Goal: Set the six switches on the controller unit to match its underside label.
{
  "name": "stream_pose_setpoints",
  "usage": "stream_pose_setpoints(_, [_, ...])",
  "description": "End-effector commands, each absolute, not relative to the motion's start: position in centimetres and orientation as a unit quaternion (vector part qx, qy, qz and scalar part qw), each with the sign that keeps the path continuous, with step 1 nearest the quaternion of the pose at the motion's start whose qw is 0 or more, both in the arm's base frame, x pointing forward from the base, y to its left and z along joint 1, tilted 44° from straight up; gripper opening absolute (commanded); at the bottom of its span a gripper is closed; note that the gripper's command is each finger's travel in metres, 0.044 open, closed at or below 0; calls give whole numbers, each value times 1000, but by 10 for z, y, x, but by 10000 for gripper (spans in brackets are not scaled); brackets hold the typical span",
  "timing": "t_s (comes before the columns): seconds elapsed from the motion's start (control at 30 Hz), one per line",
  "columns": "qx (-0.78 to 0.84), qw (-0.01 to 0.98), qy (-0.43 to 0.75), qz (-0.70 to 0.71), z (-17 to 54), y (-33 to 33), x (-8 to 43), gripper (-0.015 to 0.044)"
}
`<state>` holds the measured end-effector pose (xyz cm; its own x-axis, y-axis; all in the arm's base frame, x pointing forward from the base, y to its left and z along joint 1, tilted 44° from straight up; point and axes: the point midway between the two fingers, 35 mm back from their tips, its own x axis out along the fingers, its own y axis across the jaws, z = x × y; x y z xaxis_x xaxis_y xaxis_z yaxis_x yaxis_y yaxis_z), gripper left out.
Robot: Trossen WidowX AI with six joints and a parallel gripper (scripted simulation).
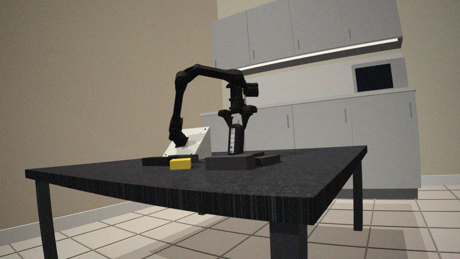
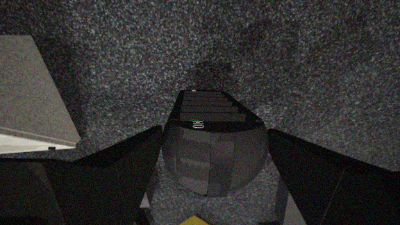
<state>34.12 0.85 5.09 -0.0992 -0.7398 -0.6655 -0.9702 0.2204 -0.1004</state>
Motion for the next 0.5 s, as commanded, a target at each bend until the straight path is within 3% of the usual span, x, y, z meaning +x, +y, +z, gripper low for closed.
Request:
stream_pose_setpoints(0.0, [-590,308,720,194,44,7,340,338])
stream_pose_setpoints(0.47, [-587,321,715,204,35,13,342,338])
